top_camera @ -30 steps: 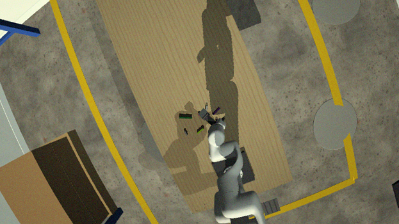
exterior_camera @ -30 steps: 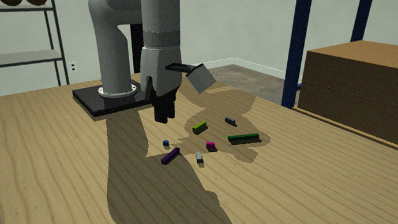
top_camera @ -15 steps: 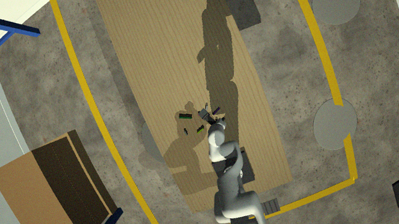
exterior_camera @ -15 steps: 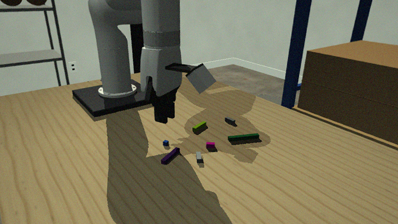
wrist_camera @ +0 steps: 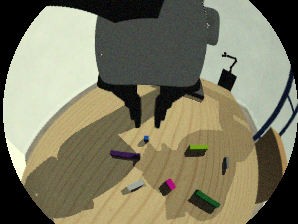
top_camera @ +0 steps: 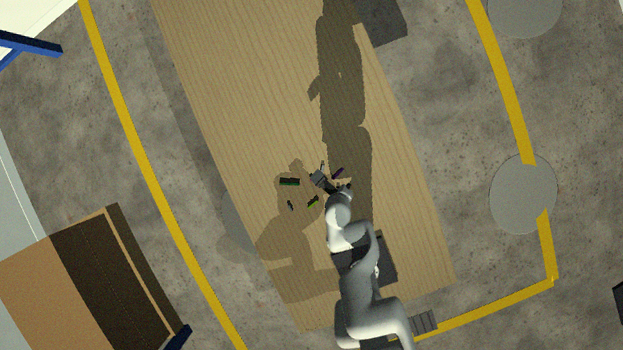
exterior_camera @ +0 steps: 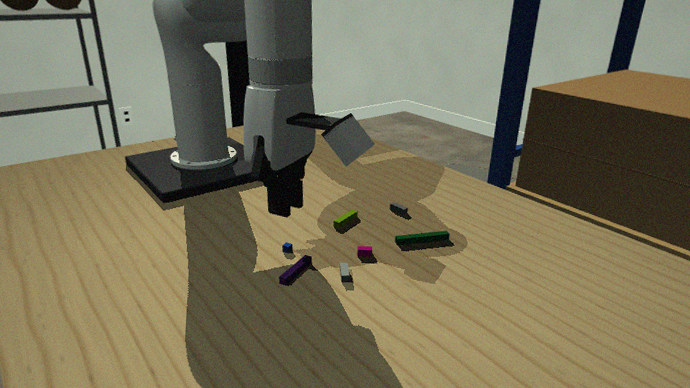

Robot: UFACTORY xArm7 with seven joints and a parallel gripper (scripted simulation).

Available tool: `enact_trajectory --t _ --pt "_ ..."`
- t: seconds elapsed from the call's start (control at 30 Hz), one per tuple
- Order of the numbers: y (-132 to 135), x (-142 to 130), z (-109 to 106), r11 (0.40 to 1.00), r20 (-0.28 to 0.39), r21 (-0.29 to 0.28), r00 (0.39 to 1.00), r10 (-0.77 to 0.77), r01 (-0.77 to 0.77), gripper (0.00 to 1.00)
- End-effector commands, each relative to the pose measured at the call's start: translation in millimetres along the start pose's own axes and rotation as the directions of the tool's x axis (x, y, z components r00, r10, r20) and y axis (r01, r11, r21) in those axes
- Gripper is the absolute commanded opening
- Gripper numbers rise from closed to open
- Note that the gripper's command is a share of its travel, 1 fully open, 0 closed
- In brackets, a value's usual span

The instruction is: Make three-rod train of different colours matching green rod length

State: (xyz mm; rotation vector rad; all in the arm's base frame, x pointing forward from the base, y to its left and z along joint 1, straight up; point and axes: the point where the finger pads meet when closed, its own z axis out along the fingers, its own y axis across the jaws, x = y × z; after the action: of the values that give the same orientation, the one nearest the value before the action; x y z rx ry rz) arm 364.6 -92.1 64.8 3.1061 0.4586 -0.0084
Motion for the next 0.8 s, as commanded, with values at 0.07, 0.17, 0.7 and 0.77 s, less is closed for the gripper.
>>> enact_trajectory --t 0.07,0.17,0.7,0.77 --pt "1 1 4 1.0 -0.004 -0.002 1.0 0.0 0.0 0.24" --pt "1 1 8 1.0 -0.004 -0.002 1.0 0.0 0.0 0.24" --pt "1 1 30 1.0 -0.004 -0.002 1.0 0.0 0.0 0.24" --pt "1 1 33 1.0 -0.004 -0.002 1.0 0.0 0.0 0.24"
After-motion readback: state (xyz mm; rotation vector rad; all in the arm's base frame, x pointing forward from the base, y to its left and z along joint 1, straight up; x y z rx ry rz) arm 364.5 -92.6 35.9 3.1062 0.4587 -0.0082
